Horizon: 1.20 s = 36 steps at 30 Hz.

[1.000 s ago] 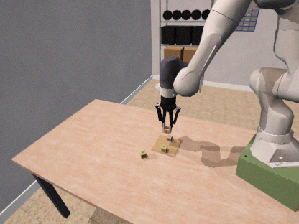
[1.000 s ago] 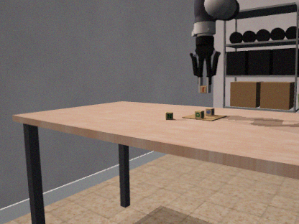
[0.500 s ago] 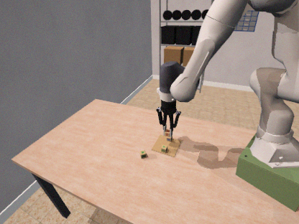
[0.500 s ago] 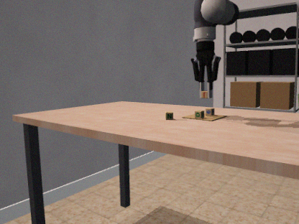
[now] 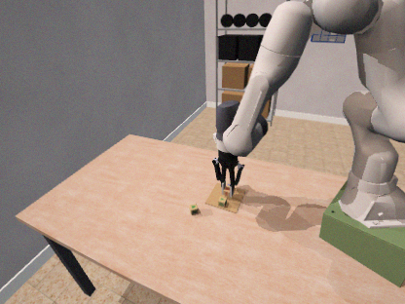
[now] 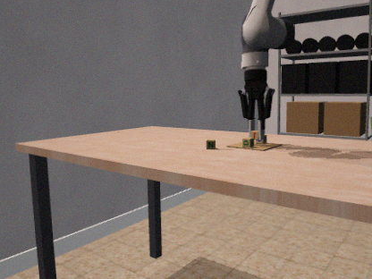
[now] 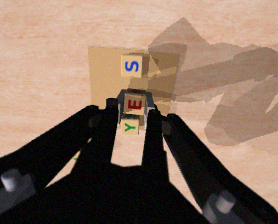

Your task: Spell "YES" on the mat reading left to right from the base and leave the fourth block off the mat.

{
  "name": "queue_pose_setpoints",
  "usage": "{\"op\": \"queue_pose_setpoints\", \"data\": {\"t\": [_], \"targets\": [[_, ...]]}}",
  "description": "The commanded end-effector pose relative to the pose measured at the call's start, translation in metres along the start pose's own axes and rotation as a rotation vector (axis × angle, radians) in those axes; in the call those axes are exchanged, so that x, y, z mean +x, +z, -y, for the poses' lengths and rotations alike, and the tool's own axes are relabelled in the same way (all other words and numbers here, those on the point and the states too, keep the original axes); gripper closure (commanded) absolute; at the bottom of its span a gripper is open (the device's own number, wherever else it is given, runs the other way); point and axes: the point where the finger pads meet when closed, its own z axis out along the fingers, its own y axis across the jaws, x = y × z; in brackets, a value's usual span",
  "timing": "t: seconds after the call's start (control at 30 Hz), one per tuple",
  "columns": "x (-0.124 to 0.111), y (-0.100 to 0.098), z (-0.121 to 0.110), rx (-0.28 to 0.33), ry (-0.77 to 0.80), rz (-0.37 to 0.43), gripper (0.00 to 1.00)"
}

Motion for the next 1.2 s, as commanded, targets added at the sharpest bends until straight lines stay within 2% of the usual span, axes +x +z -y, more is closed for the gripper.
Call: {"op": "queue_pose_setpoints", "data": {"t": [0.0,0.27,1.17], "targets": [[0.0010,0.0081,0.0079,0.025,-0.057,0.002,0.84],[0.0009,0.0151,0.0081,0.025,-0.057,0.002,0.84],[0.0009,0.0152,0.0081,0.025,-0.057,0.002,0.84]]}}
